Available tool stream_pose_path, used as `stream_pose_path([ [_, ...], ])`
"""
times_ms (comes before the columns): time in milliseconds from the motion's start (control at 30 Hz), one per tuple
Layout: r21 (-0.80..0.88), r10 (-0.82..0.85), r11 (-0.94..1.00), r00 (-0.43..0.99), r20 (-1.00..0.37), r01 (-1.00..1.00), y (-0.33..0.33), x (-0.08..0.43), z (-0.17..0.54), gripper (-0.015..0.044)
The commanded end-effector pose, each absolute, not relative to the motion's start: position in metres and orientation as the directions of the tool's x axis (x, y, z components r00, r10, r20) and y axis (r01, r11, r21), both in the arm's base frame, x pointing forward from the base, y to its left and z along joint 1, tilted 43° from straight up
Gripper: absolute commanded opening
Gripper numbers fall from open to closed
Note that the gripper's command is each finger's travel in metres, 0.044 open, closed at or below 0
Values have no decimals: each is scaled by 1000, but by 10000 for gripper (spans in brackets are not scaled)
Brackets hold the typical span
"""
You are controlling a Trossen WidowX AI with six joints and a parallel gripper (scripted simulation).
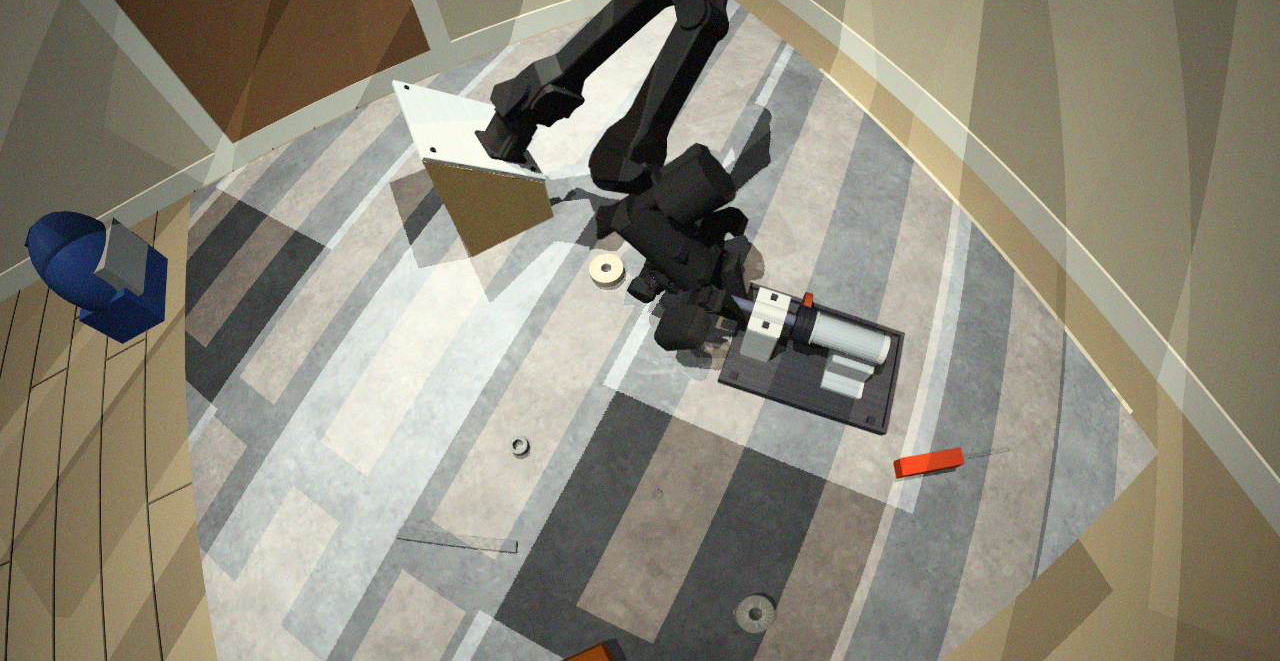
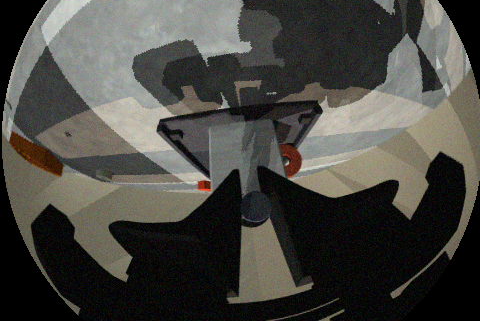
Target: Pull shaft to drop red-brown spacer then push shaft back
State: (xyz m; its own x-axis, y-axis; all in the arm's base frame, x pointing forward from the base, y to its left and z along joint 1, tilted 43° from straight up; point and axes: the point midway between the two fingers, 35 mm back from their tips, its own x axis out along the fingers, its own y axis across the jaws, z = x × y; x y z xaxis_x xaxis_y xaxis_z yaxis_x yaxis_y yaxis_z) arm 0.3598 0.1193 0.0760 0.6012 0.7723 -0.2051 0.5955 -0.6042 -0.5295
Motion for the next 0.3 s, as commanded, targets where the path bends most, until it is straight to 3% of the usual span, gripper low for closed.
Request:
stream_pose_path([
  [0, -529, 772, -604, 602, -205, 595, 119, 360, 76, 131],
  [267, -529, 772, -605, 601, -206, 595, 117, 359, 77, 341],
])
